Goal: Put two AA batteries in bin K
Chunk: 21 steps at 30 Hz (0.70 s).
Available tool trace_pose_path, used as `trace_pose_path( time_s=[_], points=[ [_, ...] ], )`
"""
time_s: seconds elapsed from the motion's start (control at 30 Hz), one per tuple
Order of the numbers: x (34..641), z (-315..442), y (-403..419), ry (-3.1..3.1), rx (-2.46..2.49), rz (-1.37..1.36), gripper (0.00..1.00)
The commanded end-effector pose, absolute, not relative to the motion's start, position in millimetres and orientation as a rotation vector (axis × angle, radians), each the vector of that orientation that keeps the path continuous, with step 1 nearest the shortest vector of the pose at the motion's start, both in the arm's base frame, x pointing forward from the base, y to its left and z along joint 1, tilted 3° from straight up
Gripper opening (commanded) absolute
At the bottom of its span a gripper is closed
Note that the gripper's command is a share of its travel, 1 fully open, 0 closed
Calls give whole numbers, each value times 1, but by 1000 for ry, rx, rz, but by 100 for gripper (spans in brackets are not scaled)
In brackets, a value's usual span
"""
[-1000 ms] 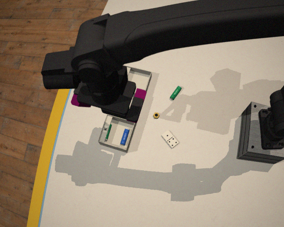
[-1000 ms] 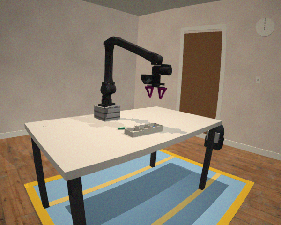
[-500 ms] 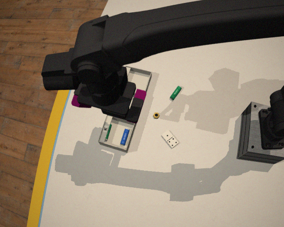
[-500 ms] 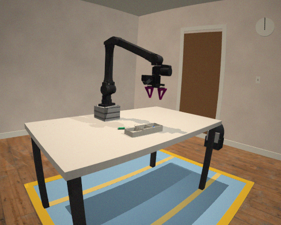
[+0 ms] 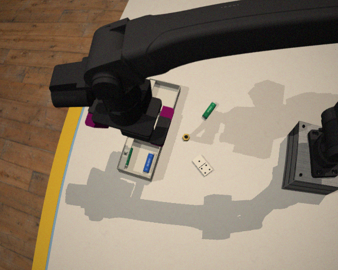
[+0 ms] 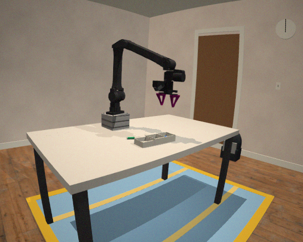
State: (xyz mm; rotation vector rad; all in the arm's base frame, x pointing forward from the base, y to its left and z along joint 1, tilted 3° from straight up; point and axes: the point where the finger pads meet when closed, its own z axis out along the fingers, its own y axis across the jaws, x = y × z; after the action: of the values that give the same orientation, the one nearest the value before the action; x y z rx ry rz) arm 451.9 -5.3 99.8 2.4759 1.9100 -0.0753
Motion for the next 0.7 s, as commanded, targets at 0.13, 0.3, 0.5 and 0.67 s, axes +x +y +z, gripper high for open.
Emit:
trace_pose_path(
  time_s=[0.13, 0.3, 0.5, 0.67],
  points=[
    [464, 106, 0, 1905, 2464, -56, 100],
    [465, 107, 0, 1904, 2464, -54, 100],
    [466, 107, 0, 1903, 2462, -50, 100],
    [467, 108, 1, 1902, 2461, -46, 100]
  ],
)
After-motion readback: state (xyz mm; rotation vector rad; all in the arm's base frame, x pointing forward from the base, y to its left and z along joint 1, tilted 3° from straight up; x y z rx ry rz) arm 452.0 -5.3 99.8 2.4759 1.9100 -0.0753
